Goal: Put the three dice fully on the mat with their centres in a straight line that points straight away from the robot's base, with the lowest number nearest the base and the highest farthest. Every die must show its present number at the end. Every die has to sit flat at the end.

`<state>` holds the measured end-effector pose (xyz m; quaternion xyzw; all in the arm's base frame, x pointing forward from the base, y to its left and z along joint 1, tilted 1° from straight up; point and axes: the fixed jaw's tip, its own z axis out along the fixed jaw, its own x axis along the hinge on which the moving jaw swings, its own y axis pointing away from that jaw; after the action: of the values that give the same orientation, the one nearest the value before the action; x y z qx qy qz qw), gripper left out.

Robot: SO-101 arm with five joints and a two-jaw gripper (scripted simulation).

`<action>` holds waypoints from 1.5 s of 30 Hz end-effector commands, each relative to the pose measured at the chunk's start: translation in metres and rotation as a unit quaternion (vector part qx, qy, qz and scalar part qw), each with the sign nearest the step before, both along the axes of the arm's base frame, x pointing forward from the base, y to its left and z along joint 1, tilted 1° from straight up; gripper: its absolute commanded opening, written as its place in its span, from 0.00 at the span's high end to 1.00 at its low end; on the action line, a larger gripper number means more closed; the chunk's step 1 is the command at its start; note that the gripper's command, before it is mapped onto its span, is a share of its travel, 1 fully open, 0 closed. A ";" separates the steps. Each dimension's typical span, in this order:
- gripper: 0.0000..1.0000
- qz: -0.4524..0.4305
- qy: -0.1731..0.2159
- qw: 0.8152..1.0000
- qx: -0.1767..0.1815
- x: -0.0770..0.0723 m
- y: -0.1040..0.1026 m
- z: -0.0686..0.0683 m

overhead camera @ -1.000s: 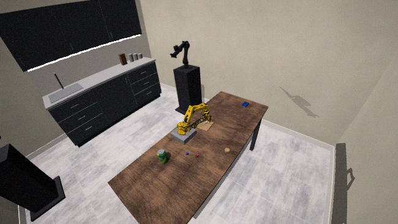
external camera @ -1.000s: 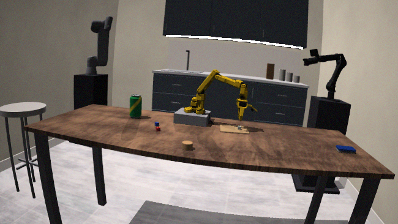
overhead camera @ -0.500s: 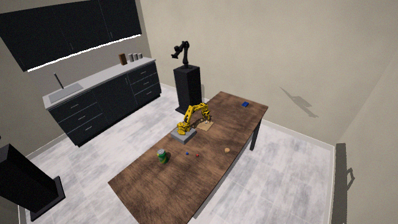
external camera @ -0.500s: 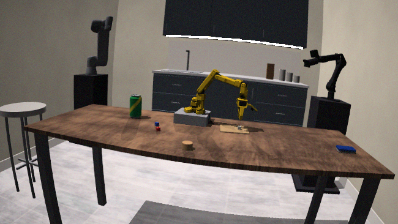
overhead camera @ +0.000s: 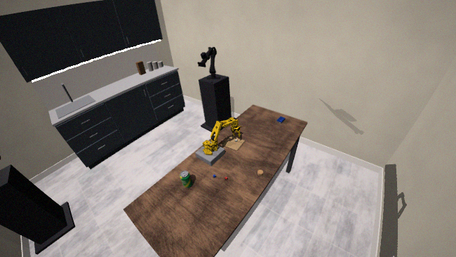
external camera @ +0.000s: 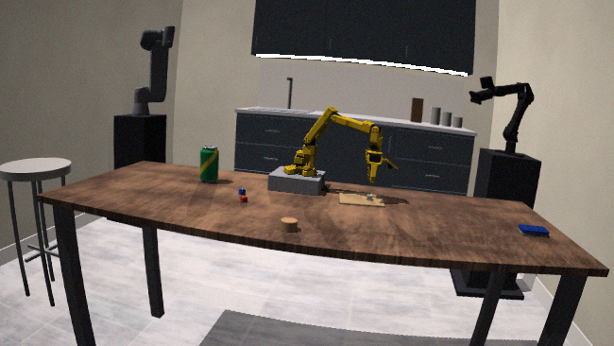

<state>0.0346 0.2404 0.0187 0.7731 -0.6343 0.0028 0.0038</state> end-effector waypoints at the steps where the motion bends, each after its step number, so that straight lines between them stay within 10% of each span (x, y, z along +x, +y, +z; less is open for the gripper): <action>1: 0.74 -0.001 -0.006 0.999 0.038 0.000 0.007 0.018; 19: 0.75 -0.001 -0.038 0.972 0.233 0.002 0.022 0.110; 33: 0.75 -0.010 -0.041 0.970 0.242 0.005 0.021 0.114; 45: 0.75 -0.097 -0.050 0.965 0.239 0.040 0.016 0.113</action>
<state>0.0628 0.2581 0.1277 0.7092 -0.6656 -0.1083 -0.2055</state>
